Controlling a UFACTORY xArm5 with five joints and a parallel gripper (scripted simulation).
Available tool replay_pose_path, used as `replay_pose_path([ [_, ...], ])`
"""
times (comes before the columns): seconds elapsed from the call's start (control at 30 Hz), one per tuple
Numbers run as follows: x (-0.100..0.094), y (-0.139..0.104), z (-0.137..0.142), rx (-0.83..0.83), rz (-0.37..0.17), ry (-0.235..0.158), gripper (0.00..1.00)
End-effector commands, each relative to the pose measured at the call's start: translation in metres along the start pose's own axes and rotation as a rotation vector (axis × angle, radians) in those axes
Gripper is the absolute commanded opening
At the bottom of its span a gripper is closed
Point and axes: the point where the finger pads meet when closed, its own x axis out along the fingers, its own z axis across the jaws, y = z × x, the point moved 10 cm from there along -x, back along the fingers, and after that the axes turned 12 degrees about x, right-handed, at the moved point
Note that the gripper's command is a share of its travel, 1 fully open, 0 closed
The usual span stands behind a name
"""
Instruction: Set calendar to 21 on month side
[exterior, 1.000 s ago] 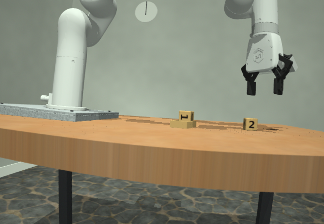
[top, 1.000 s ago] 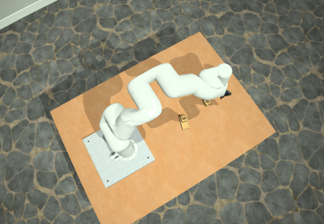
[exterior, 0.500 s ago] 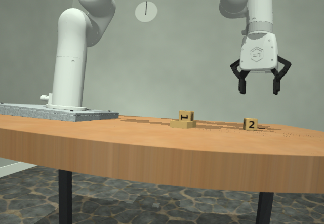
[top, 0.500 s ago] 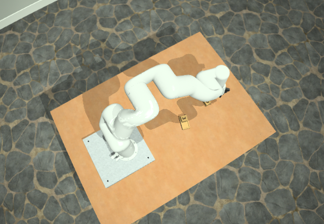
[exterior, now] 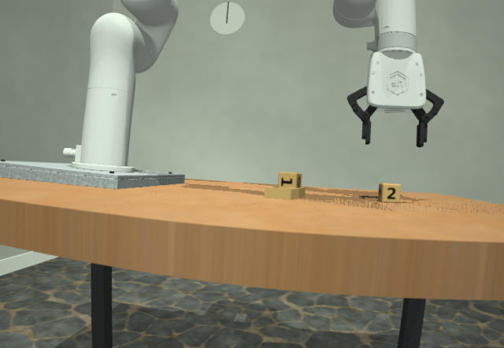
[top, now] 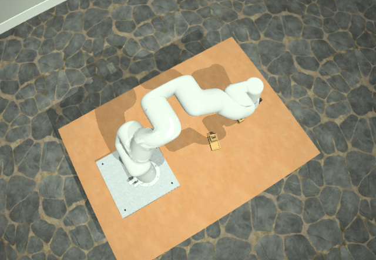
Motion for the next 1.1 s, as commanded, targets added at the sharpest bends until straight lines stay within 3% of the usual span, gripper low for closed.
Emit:
replay_pose_path([
  [0.0, -0.0020, -0.0016, -0.0037, -0.125, 0.002, -0.008, 1.00],
  [0.1, -0.0020, -0.0017, -0.0040, -0.133, 0.002, -0.008, 1.00],
  [0.13, -0.0020, -0.0017, -0.0040, -0.133, 0.002, -0.008, 0.49],
  [1.07, -0.0020, -0.0017, -0.0040, -0.133, 0.002, -0.008, 0.49],
])
